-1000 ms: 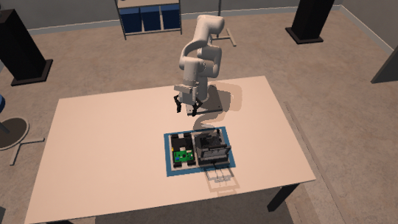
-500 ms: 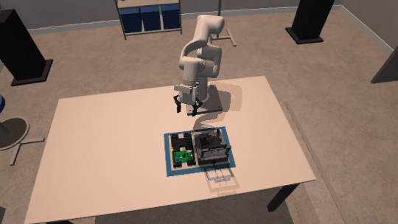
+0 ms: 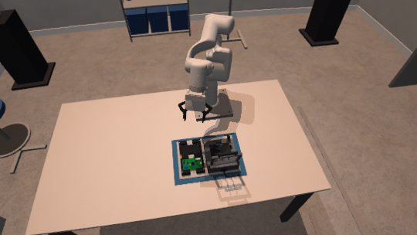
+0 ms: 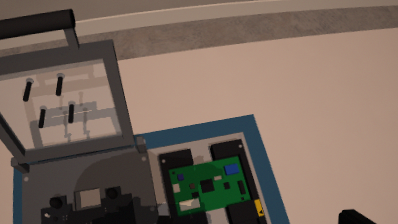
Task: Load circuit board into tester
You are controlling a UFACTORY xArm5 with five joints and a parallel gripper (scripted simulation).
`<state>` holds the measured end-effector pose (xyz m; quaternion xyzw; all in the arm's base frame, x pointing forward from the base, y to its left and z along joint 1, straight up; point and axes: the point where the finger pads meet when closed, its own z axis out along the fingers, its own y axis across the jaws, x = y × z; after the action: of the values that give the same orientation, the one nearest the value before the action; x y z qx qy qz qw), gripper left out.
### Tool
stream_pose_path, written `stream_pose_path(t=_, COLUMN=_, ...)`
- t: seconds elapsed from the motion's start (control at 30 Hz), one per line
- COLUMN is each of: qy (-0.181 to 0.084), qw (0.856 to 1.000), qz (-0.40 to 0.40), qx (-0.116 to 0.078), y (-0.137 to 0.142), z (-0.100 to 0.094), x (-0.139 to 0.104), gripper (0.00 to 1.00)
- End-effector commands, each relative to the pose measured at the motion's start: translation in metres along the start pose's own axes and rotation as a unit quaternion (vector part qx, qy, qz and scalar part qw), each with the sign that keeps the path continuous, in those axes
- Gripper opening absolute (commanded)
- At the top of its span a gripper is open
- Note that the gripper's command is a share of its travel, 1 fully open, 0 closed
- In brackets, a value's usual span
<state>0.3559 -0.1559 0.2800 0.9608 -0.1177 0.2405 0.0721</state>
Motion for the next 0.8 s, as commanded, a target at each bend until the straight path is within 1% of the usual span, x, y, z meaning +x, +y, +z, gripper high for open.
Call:
stream_pose_path(t=0.0, qy=-0.024, qw=0.997, qz=-0.078, qx=0.006, y=0.002, z=-0.001, x=0.012, gripper=1.00)
stream_pose_path(t=0.13, qy=-0.042, qw=0.988, qz=-0.148, qx=0.014, y=0.003, z=-0.001, x=0.021, gripper=1.00)
stream_pose_path(t=0.3, qy=-0.064, qw=0.969, qz=-0.237, qx=0.028, y=0.005, z=0.000, x=0.032, gripper=1.00)
stream_pose_path(t=0.37, qy=-0.064, qw=0.969, qz=-0.237, qx=0.028, y=0.005, z=0.000, x=0.032, gripper=1.00)
stream_pose_path(t=0.4, qy=-0.073, qw=0.958, qz=-0.276, qx=0.036, y=0.006, z=0.001, x=0.037, gripper=1.00)
stream_pose_path(t=0.43, qy=-0.077, qw=0.951, qz=-0.296, qx=0.040, y=0.006, z=0.002, x=0.039, gripper=1.00)
stream_pose_path(t=0.5, qy=-0.082, qw=0.944, qz=-0.317, qx=0.044, y=0.006, z=0.003, x=0.042, gripper=1.00)
stream_pose_path(t=0.57, qy=-0.089, qw=0.931, qz=-0.349, qx=0.052, y=0.007, z=0.004, x=0.046, gripper=1.00)
stream_pose_path(t=0.6, qy=-0.089, qw=0.931, qz=-0.349, qx=0.052, y=0.007, z=0.004, x=0.046, gripper=1.00)
stream_pose_path(t=0.63, qy=-0.096, qw=0.916, qz=-0.384, qx=0.061, y=0.008, z=0.005, x=0.050, gripper=1.00)
stream_pose_path(t=0.7, qy=-0.101, qw=0.903, qz=-0.413, qx=0.069, y=0.008, z=0.006, x=0.054, gripper=1.00)
stream_pose_path(t=0.77, qy=-0.107, qw=0.886, qz=-0.445, qx=0.079, y=0.009, z=0.008, x=0.058, gripper=1.00)
